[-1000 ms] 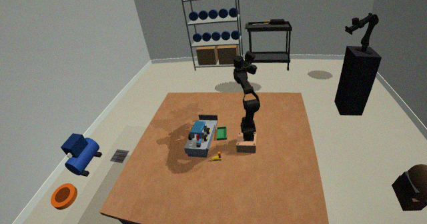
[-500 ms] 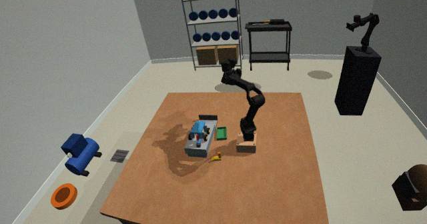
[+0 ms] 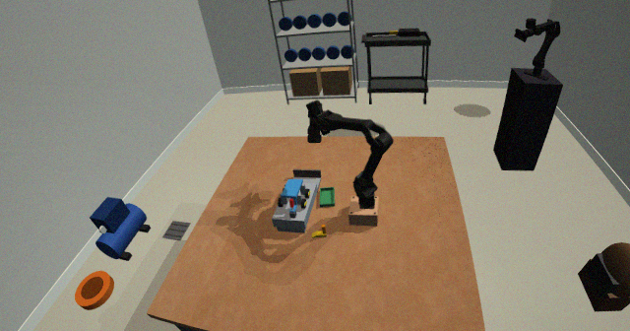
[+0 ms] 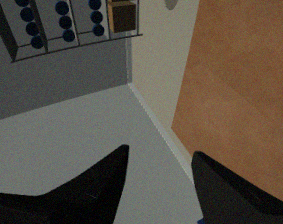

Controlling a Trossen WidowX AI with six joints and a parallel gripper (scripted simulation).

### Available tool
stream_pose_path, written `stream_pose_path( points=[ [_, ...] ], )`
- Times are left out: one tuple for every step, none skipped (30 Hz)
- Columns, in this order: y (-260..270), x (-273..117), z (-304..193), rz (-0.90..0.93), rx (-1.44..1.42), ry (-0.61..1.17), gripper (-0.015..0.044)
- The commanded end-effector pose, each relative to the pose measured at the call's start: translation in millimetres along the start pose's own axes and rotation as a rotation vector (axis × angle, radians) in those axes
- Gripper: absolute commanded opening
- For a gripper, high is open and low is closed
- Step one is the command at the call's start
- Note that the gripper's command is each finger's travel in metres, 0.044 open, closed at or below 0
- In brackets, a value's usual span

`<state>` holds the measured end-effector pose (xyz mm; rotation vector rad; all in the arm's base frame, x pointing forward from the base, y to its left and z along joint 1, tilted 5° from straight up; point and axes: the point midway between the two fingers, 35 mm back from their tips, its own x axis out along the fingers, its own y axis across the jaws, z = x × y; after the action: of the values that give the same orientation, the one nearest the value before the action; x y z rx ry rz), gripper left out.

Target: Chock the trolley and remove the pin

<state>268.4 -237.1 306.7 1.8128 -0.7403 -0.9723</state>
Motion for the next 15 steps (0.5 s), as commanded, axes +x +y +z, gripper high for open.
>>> stream_pose_path(
  points=[
    [-27,-5,-25,-0.096,-0.052,0.076,0.019],
    [-36,-7,-32,-0.124,-0.07,0.098,0.019],
    [-44,-10,-39,-0.151,-0.087,0.12,0.019],
    [-52,-13,-46,-0.178,-0.105,0.141,0.019],
    [-60,-16,-52,-0.204,-0.129,0.16,0.019],
    [-68,-20,-57,-0.229,-0.154,0.18,0.019],
    [-76,-24,-63,-0.254,-0.179,0.199,0.019],
    [-84,-28,-68,-0.279,-0.204,0.218,0.019],
    [-93,-32,-73,-0.303,-0.23,0.237,0.019],
    [-101,-37,-78,-0.327,-0.256,0.256,0.019],
    [-109,-42,-83,-0.351,-0.282,0.275,0.019],
    [-117,-47,-87,-0.375,-0.308,0.294,0.019],
    [-124,-52,-91,-0.398,-0.335,0.313,0.019],
    [-132,-58,-95,-0.421,-0.362,0.332,0.019],
    [-139,-63,-100,-0.441,-0.385,0.351,0.019]
  ],
)
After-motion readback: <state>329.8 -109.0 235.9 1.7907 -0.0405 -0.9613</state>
